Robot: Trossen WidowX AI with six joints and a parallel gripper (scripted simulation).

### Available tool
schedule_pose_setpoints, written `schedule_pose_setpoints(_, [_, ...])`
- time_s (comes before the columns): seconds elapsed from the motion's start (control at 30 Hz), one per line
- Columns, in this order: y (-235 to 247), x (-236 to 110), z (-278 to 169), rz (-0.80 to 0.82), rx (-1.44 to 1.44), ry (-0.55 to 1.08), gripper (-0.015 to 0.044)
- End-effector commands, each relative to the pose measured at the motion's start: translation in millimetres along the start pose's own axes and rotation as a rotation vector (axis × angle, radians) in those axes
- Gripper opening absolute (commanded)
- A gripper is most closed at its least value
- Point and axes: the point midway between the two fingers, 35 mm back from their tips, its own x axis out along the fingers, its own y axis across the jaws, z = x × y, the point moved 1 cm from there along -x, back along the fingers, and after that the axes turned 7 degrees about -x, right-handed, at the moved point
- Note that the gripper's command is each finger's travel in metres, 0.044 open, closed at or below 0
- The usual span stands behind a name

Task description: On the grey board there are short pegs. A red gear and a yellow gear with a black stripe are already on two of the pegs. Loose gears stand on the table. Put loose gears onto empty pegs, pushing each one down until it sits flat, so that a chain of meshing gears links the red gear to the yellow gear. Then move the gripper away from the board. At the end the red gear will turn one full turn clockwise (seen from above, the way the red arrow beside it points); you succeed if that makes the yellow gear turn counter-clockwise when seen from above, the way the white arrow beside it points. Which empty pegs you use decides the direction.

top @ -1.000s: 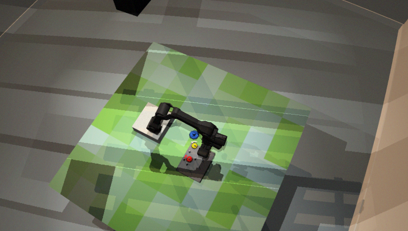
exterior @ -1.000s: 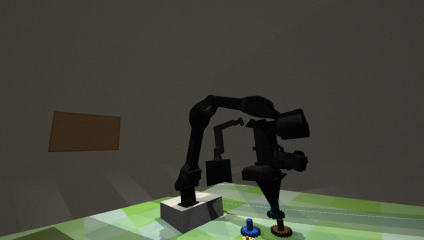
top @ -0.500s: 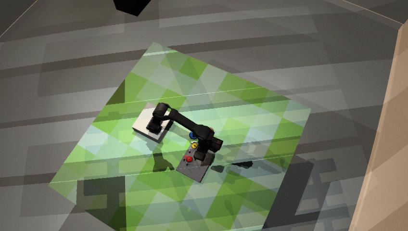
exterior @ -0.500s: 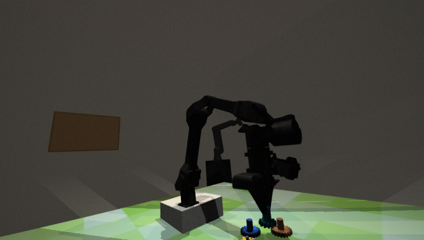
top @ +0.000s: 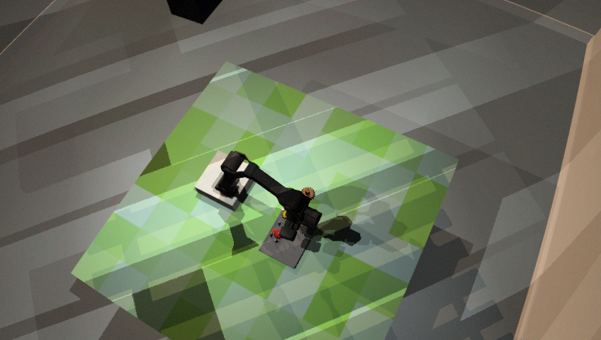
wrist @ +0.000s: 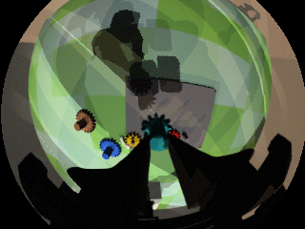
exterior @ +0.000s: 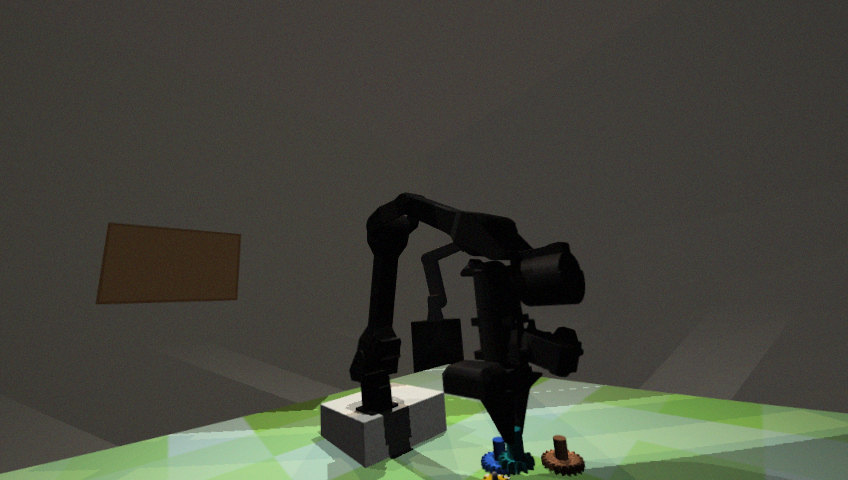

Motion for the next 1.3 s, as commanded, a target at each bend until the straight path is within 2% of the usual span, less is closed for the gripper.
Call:
schedule_pose_setpoints(0.0, [-6,3,-6,-0.006,-0.001,-0.002,0.0])
schedule_pose_setpoints(0.6, [-21,20,-32,-0.007,-0.001,0.0,0.0])
schedule_pose_setpoints(1.27, [-21,19,-32,-0.007,-0.001,0.0,0.0])
